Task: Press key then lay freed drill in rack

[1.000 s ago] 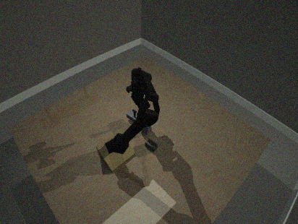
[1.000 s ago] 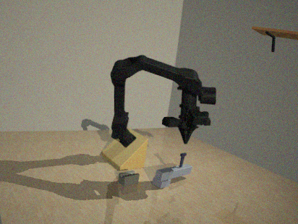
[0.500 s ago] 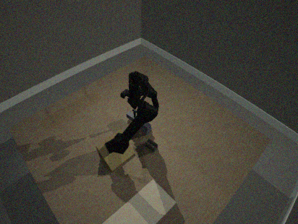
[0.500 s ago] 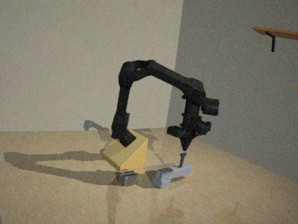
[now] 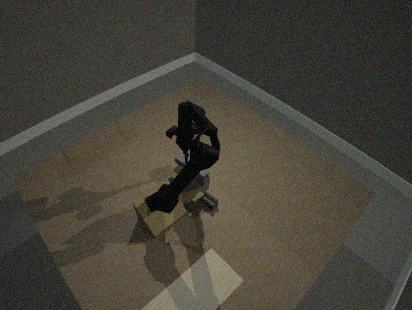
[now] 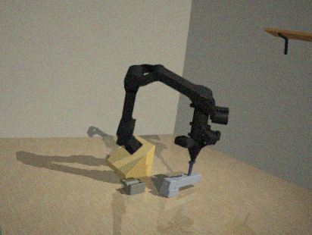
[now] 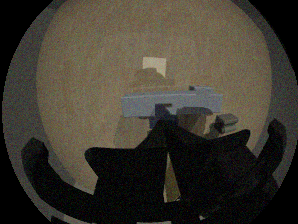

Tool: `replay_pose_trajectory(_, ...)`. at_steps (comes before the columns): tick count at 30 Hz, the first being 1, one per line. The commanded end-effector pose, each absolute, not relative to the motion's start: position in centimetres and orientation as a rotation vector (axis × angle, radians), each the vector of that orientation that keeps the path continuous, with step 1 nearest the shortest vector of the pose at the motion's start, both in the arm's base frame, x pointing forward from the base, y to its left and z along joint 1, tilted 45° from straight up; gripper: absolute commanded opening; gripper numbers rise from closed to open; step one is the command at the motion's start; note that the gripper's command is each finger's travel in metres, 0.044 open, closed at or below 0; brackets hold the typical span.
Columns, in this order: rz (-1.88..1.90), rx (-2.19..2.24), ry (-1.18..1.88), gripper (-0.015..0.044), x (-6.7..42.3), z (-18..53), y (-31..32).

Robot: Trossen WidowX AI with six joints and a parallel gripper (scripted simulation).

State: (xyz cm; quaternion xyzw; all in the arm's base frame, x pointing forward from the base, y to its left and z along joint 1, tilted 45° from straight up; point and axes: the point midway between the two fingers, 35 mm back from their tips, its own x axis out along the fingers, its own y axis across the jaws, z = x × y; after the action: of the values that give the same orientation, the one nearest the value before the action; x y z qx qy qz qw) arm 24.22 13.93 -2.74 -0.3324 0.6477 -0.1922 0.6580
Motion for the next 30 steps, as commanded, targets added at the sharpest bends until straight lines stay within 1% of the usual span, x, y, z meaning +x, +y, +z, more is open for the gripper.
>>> replay_pose_trajectory(1, -0.439, -0.763, 1.470, 0.0000, 24.20, -2.84, 13.51)
replay_pose_trajectory(30, -0.439, -0.763, 1.470, 0.0000, 24.30, -3.13, 13.46)
